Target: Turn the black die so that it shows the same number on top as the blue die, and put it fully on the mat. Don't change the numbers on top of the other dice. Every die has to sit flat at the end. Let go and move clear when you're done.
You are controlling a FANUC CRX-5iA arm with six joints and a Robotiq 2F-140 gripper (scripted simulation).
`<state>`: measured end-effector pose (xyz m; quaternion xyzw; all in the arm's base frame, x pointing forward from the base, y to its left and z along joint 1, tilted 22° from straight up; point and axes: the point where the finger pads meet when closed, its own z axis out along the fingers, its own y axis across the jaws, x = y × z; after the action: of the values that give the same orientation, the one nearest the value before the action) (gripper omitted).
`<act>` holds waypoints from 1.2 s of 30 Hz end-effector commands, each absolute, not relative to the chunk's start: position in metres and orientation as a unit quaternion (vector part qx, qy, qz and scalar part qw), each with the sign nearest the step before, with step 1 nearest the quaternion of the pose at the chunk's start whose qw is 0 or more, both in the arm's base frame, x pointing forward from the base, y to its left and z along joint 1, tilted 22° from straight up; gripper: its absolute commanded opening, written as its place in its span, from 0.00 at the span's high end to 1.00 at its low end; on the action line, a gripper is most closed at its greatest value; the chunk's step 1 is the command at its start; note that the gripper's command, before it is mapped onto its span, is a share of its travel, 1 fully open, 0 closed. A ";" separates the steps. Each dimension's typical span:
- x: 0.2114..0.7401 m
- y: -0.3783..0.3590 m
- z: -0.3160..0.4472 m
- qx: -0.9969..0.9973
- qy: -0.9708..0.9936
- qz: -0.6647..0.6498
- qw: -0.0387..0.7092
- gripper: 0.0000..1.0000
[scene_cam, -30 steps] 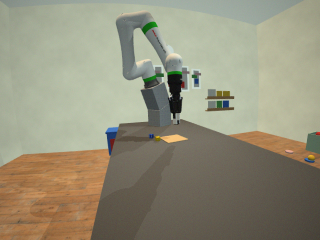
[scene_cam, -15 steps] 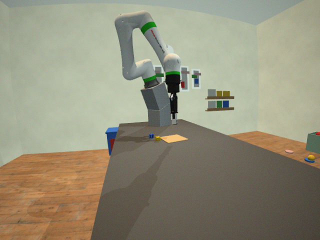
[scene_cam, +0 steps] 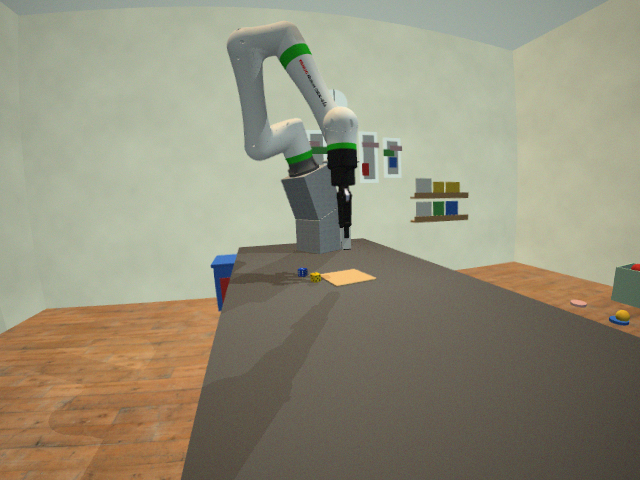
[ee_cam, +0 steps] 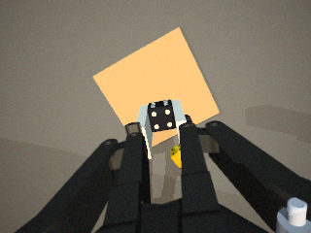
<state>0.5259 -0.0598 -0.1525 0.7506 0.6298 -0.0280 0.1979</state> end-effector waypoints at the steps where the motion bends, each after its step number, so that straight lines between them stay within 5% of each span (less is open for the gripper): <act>1: 0.526 -0.063 -0.151 0.718 0.670 -0.048 0.180 0.87; 17: 0.525 -0.065 -0.152 0.686 0.700 -0.068 0.187 0.87; 36: 0.527 -0.058 -0.161 0.639 0.618 -0.255 0.379 0.87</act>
<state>0.5278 -0.0587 -0.1552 0.6526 0.6484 -0.2024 0.3359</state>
